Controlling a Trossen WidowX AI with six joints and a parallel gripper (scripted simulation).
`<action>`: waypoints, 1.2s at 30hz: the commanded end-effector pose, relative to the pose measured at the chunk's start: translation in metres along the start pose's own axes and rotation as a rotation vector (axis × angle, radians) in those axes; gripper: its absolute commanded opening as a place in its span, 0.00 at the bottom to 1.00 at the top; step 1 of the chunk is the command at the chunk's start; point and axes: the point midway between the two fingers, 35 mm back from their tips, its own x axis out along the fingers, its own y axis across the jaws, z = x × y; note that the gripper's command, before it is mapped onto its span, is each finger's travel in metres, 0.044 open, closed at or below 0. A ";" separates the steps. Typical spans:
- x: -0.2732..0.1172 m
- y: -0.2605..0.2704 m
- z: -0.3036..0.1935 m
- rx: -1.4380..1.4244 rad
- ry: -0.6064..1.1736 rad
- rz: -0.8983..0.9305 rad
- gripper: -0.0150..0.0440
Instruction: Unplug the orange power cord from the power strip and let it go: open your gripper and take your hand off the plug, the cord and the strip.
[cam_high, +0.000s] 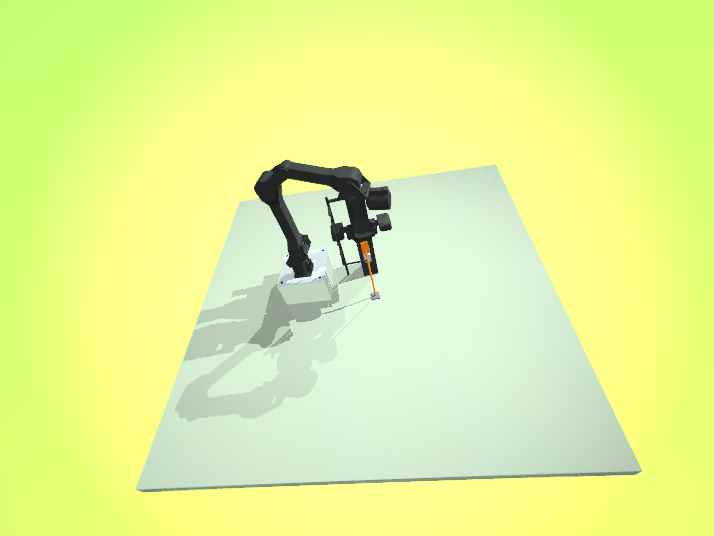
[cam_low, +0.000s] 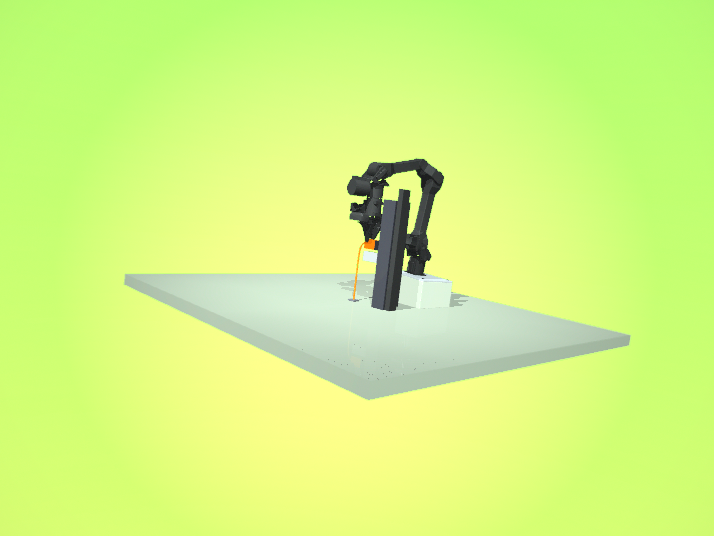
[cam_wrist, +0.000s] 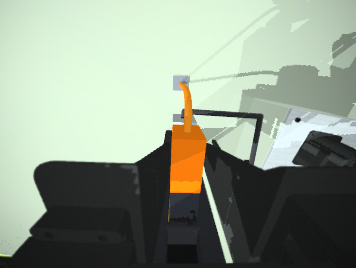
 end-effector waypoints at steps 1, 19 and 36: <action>0.000 0.000 0.000 0.001 0.000 0.000 0.37; -0.001 0.002 0.013 0.002 0.000 0.000 0.25; -0.002 0.001 0.040 0.003 -0.002 0.001 0.25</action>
